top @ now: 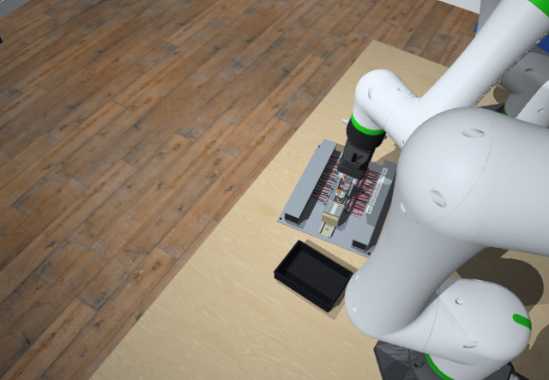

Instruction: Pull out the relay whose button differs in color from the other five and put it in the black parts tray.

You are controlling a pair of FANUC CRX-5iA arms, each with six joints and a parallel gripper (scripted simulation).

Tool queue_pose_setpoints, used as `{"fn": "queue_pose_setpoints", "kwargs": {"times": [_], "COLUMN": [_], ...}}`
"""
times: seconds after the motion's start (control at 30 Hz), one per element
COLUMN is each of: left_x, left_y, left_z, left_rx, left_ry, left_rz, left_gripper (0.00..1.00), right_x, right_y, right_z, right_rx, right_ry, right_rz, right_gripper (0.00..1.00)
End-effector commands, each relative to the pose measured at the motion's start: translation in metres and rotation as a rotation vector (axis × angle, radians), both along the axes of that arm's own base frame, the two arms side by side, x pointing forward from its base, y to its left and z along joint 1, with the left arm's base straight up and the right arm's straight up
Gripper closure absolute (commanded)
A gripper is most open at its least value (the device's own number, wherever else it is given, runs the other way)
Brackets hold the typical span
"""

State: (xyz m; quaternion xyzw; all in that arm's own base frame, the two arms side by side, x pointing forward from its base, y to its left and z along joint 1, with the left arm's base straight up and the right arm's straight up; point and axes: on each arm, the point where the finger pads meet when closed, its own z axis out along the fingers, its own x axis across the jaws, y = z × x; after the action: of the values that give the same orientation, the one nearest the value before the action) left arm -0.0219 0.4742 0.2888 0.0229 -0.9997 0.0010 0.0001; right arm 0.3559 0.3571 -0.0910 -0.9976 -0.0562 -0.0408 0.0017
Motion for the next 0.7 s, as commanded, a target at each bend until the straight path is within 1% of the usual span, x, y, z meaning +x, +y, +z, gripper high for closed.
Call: {"fn": "queue_pose_setpoints", "kwargs": {"times": [0.0, 0.23, 0.67], "left_x": [0.0001, 0.0001, 0.0001], "left_y": [0.0003, 0.0003, 0.0003], "left_z": [0.0009, 0.0009, 0.0009], "left_rx": [0.002, 0.002, 0.002], "left_ry": [0.000, 0.000, 0.000], "left_rz": [0.000, 0.000, 0.000], "left_gripper": [0.00, 0.00, 0.00], "right_x": [0.0007, 0.0008, 0.0015], "right_y": [0.0006, 0.0006, 0.0007], "right_z": [0.0008, 0.0008, 0.0010], "right_rx": [0.001, 0.001, -0.002], "right_ry": [0.003, 0.005, 0.029], "right_rz": [0.000, 0.000, 0.000], "right_gripper": [1.00, 1.00, 1.00]}}
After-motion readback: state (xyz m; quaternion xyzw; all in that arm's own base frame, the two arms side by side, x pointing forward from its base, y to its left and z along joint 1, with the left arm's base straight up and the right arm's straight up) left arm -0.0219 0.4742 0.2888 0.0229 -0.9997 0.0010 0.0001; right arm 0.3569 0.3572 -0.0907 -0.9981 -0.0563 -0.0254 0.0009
